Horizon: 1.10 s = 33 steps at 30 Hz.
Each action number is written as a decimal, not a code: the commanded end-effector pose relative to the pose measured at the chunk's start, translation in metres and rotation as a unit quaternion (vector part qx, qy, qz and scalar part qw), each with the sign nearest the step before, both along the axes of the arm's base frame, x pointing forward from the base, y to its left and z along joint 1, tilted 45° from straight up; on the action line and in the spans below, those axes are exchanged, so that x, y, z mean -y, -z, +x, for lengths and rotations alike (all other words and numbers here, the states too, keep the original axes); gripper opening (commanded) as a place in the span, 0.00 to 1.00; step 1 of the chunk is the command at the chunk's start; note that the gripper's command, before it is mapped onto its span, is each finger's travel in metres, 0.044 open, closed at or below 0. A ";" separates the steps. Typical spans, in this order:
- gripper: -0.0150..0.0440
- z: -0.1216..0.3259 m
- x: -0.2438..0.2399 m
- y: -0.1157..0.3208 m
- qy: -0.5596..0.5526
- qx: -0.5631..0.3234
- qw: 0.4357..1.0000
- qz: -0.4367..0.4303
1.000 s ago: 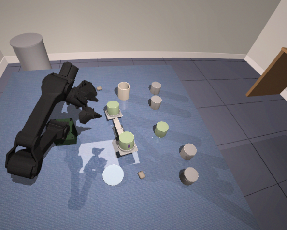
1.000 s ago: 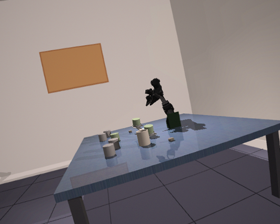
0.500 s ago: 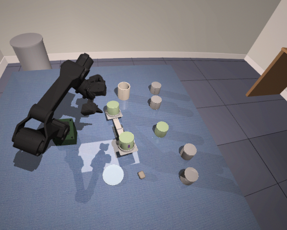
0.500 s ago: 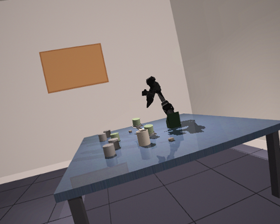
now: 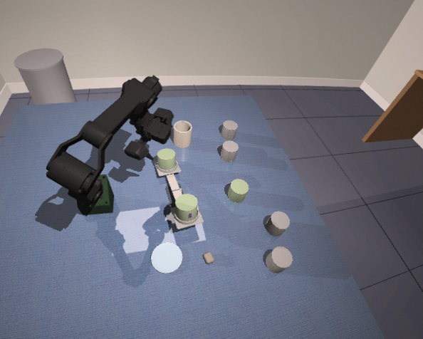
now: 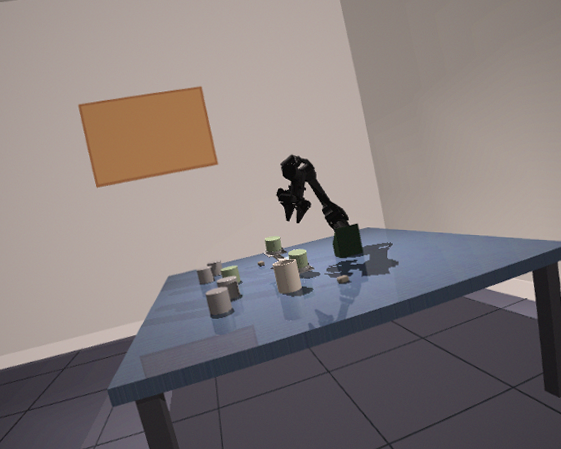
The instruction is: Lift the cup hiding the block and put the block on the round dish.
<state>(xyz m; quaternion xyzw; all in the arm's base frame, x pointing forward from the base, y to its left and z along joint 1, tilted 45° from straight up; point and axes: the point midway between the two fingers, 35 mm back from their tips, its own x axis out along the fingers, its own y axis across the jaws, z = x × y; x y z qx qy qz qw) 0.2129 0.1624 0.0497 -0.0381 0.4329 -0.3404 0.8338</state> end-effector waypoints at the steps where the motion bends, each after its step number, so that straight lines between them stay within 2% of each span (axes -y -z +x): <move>1: 1.00 0.008 -0.004 0.016 0.064 0.017 0.998 0.019; 11: 1.00 0.026 -0.006 0.058 0.214 0.059 0.974 0.045; 21: 1.00 0.039 -0.003 0.102 0.352 0.113 0.928 0.057; 33: 1.00 0.040 0.007 0.115 0.360 0.116 0.924 0.057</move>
